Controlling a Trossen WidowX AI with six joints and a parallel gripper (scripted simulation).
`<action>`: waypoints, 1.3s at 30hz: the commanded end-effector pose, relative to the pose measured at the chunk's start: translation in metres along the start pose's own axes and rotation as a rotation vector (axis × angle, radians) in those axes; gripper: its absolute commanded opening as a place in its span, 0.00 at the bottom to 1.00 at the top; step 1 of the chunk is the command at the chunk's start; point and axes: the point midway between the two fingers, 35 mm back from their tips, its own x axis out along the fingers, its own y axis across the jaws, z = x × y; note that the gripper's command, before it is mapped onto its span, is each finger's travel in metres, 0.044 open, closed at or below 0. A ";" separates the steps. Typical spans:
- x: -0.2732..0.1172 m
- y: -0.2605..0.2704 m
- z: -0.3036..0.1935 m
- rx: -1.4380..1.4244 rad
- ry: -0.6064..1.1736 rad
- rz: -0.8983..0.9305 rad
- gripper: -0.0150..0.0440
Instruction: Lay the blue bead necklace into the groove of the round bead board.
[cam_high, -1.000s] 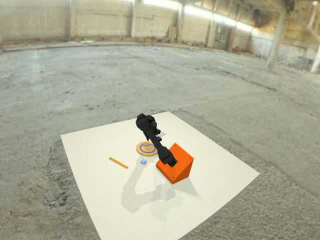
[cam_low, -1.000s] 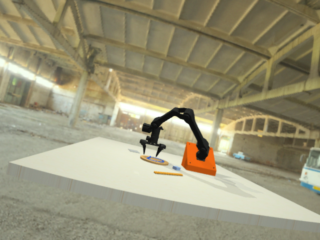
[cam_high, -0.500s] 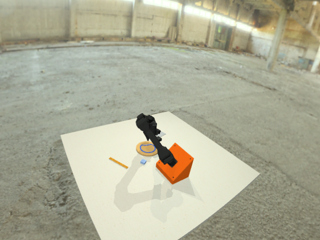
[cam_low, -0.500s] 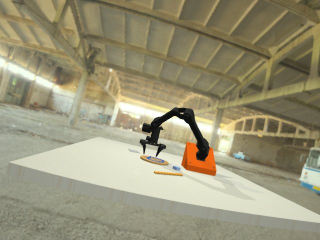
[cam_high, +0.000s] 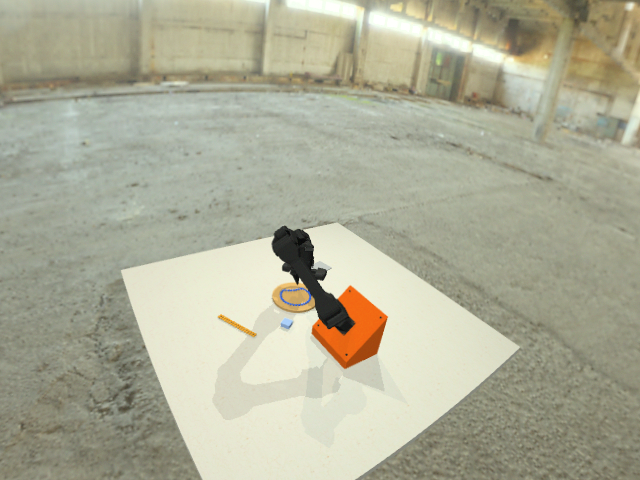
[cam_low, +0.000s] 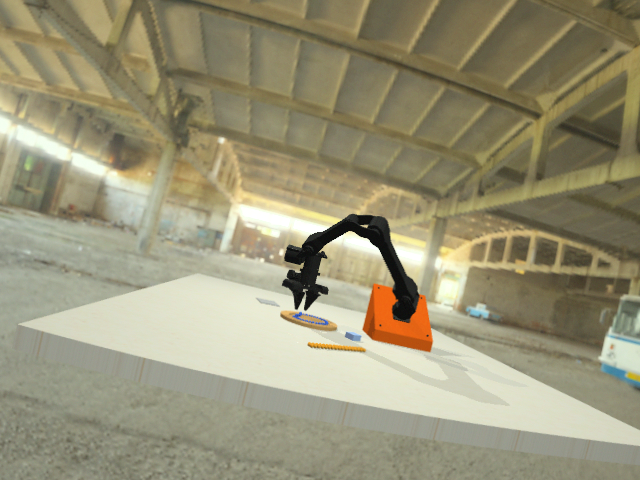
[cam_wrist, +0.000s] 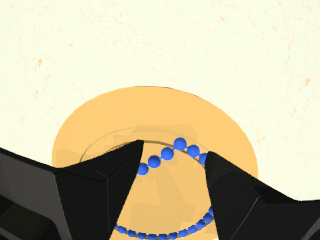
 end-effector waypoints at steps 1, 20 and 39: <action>-0.008 0.002 -0.001 -0.545 -0.004 -0.003 0.46; -0.024 0.004 -0.007 -1.964 -0.001 -0.006 0.46; -0.027 0.004 -0.008 -2.329 0.000 -0.007 0.46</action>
